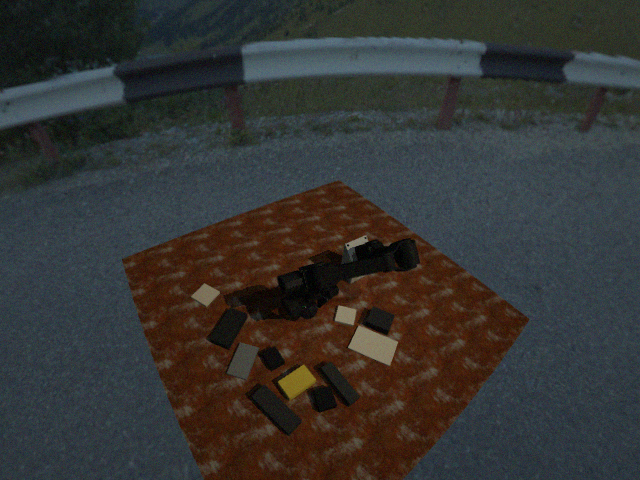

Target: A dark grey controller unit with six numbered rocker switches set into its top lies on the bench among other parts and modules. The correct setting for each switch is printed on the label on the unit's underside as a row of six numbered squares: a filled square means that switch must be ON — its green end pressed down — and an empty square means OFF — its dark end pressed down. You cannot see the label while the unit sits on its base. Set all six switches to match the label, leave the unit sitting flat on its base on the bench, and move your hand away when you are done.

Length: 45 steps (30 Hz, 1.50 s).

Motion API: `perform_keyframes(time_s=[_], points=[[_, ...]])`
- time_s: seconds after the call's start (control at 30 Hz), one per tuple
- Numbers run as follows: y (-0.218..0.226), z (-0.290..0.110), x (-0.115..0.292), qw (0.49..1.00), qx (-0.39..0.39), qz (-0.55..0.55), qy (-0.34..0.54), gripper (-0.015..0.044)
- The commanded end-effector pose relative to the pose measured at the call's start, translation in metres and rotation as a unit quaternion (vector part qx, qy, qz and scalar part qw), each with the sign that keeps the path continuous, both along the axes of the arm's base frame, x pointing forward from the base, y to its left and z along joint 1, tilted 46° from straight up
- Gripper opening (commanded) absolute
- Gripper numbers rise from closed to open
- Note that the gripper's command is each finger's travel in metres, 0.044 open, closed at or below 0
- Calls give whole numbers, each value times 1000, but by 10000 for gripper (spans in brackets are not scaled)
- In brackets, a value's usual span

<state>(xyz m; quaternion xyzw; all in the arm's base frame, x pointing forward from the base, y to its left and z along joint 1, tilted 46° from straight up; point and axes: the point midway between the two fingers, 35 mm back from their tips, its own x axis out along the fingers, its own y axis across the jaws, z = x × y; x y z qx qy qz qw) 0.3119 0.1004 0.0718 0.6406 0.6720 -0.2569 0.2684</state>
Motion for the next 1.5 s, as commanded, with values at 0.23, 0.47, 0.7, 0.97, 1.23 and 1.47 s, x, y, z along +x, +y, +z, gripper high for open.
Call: perform_keyframes(time_s=[0.23, 0.47, 0.7, 0.97, 1.23, 1.47], points=[[8, -3, -3, 1000, -3, -1, 5, 338], [13, -4, -3, 1000, -2, -1, 5, 338], [19, -5, -3, 1000, -2, -1, 5, 338], [25, -7, -4, 1000, -2, -1, 5, 338], [31, -9, -4, 1000, -2, -1, 5, 338], [36, -10, -4, 1000, -2, -1, 5, 338]])
